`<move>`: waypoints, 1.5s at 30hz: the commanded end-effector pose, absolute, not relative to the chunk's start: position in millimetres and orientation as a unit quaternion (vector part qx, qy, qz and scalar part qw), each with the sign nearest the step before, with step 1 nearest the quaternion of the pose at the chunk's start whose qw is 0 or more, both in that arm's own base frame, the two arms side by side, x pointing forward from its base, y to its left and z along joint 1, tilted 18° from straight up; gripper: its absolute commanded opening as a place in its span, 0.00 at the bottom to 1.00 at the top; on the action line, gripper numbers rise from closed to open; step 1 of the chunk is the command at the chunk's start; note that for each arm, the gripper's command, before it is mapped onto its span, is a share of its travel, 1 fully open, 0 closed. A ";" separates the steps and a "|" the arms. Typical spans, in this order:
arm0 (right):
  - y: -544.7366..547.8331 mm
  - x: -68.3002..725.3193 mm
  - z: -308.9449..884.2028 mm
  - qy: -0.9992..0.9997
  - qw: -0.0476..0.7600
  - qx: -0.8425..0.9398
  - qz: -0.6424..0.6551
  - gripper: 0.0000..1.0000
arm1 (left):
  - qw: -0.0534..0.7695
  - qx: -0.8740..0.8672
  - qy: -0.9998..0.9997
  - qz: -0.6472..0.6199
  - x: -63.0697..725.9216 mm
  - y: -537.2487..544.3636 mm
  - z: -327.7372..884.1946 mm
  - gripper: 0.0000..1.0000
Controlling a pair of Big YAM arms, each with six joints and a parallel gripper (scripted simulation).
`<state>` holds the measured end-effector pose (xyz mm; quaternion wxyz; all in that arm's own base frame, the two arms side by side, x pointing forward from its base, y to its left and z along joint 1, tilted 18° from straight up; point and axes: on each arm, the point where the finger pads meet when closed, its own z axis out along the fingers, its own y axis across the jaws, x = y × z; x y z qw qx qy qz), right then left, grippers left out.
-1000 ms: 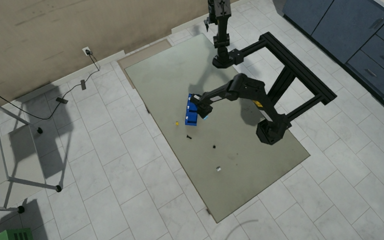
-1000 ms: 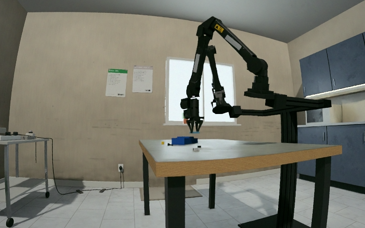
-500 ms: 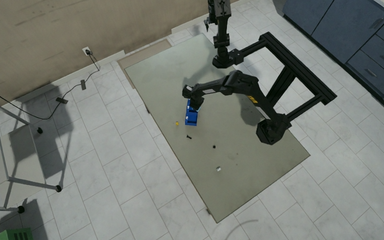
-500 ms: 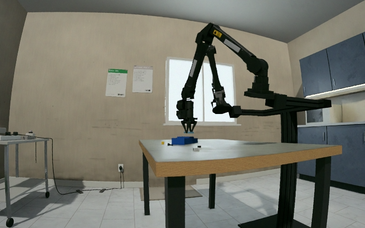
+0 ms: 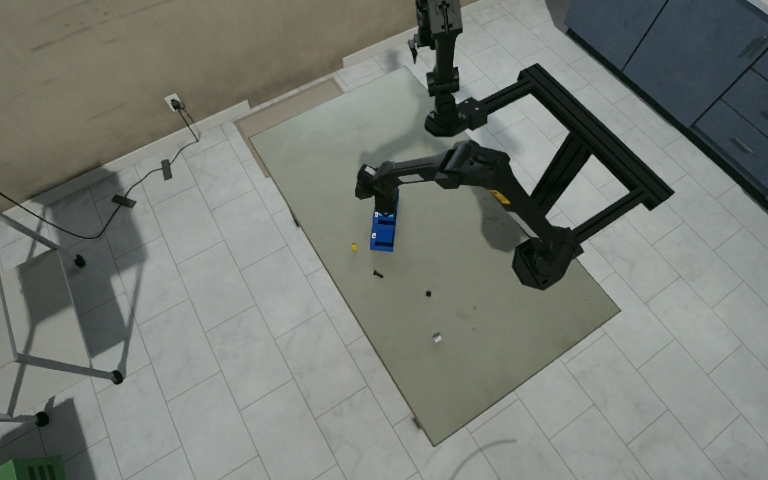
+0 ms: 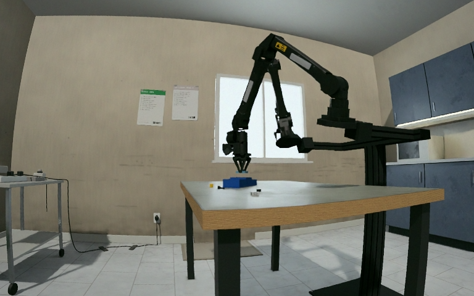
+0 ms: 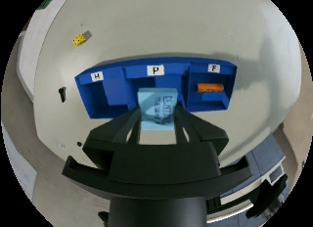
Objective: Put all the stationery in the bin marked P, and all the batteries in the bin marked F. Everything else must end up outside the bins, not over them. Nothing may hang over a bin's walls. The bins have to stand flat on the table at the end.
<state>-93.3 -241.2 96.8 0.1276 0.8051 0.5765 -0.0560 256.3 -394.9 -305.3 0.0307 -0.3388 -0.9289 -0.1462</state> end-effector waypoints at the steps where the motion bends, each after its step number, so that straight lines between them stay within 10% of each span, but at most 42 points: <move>1: -257.4 -105.6 117.6 0.568 0.136 0.809 -0.071 1.00 | 0.028 -0.311 -0.938 -0.152 249.6 -394.4 -302.3 0.34; 45: -257.4 -105.6 117.6 0.568 0.136 0.809 -0.071 1.00 | 0.016 -0.309 -0.941 -0.139 268.1 -388.8 -356.7 0.34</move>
